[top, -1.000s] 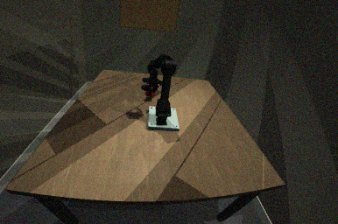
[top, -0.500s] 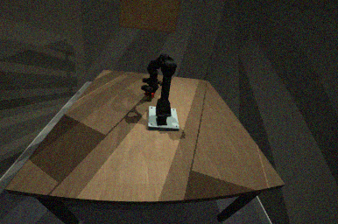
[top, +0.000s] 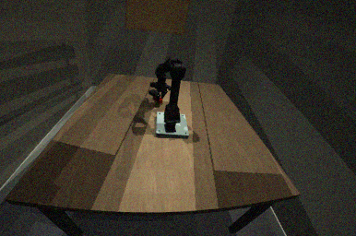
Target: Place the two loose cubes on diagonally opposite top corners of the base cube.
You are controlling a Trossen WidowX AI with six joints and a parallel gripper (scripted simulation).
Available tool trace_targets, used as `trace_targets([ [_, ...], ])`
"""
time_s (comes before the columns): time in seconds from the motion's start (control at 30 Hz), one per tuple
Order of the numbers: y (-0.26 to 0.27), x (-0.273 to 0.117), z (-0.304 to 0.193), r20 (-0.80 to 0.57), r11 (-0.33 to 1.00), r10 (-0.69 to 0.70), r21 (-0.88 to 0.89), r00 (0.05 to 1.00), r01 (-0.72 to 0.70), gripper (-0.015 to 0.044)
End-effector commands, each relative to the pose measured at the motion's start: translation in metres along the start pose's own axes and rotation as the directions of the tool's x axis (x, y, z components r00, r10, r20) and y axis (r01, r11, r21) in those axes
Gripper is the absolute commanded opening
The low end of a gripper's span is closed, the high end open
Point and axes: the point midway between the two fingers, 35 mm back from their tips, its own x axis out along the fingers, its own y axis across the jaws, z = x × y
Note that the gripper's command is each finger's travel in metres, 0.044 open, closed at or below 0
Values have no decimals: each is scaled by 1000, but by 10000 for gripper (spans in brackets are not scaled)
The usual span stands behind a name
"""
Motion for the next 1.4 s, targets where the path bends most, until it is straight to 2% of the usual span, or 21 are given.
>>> trace_targets([
  [0.0,0,1,0,1,1000,3,-1,1000,-3,205],
  [1.37,0,-63,0,0,1000,0,0,1000,0,205],
])
